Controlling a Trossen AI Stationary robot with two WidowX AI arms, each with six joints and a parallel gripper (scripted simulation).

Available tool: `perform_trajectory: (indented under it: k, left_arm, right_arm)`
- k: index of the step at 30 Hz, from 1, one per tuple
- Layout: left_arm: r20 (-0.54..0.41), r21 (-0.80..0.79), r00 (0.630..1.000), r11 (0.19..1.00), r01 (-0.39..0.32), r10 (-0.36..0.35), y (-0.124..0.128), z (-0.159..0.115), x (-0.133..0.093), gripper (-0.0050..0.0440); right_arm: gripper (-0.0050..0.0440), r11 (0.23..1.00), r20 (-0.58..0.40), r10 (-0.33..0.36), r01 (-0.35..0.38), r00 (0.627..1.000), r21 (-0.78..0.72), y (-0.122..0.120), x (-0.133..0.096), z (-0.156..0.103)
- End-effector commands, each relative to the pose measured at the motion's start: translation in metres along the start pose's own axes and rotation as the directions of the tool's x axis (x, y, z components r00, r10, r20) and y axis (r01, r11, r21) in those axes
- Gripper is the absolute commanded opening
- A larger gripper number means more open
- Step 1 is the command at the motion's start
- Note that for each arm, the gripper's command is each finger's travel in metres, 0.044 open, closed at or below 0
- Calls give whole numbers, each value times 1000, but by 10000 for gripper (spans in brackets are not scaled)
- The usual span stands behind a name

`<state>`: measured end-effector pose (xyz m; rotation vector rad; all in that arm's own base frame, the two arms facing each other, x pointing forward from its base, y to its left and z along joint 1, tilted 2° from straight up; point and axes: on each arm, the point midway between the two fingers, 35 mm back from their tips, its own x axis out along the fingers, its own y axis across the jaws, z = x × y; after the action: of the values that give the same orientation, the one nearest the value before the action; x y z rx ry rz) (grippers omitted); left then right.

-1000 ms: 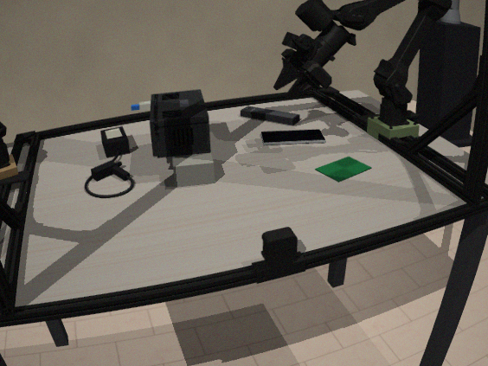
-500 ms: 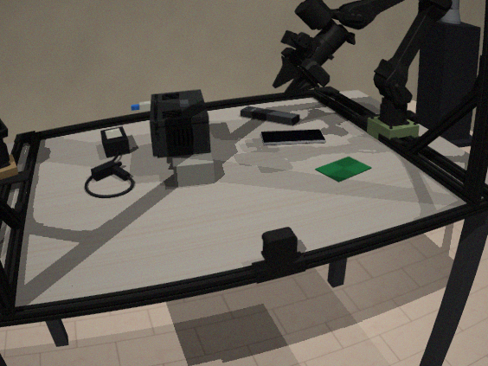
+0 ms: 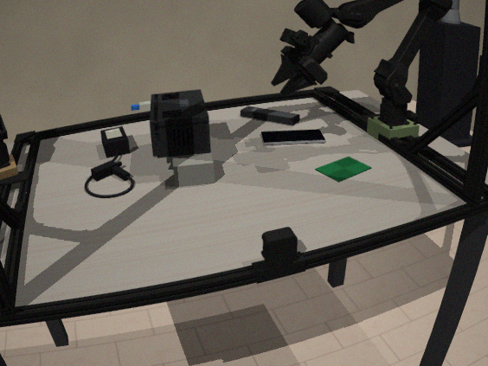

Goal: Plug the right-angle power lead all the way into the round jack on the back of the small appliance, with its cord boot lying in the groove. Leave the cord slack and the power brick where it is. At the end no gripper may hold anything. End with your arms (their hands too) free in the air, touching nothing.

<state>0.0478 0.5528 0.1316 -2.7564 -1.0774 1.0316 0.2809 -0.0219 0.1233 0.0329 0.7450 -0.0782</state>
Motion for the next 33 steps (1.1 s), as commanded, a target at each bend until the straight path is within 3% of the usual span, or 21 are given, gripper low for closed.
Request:
perform_trajectory:
  k: [1, 8, 14, 16, 24, 31, 33]
  left_arm:
    - [16, 100, 999, 994, -39, 38, 32, -23, 9, 400]
    - [57, 336, 984, 924, -181, 172, 131, -70, 38, 400]
    - [105, 531, 956, 797, -287, 274, 221, -99, 46, 400]
    - [105, 531, 956, 797, -287, 274, 221, -99, 46, 400]
    - [182, 752, 905, 539, -380, 384, 341, -119, 34, 400]
    - [255, 882, 855, 254, -397, 451, 436, -120, 4, 400]
    - [255, 882, 855, 254, -397, 451, 436, -120, 4, 400]
  right_arm:
    - [400, 1000, 13, -7, 7, 1000, 11, -2, -1, 4]
    - [400, 1000, 21, -15, 15, 1000, 26, -4, -2, 7]
    - [400, 999, 28, -22, 21, 999, 38, -7, -3, 10]
    - [400, 999, 28, -22, 21, 999, 38, -7, -3, 10]
    - [400, 998, 37, -31, 29, 999, 56, -10, -4, 13]
    - [400, 997, 45, -39, 36, 998, 71, -12, -5, 16]
    - [400, 997, 45, -39, 36, 998, 71, -12, -5, 16]
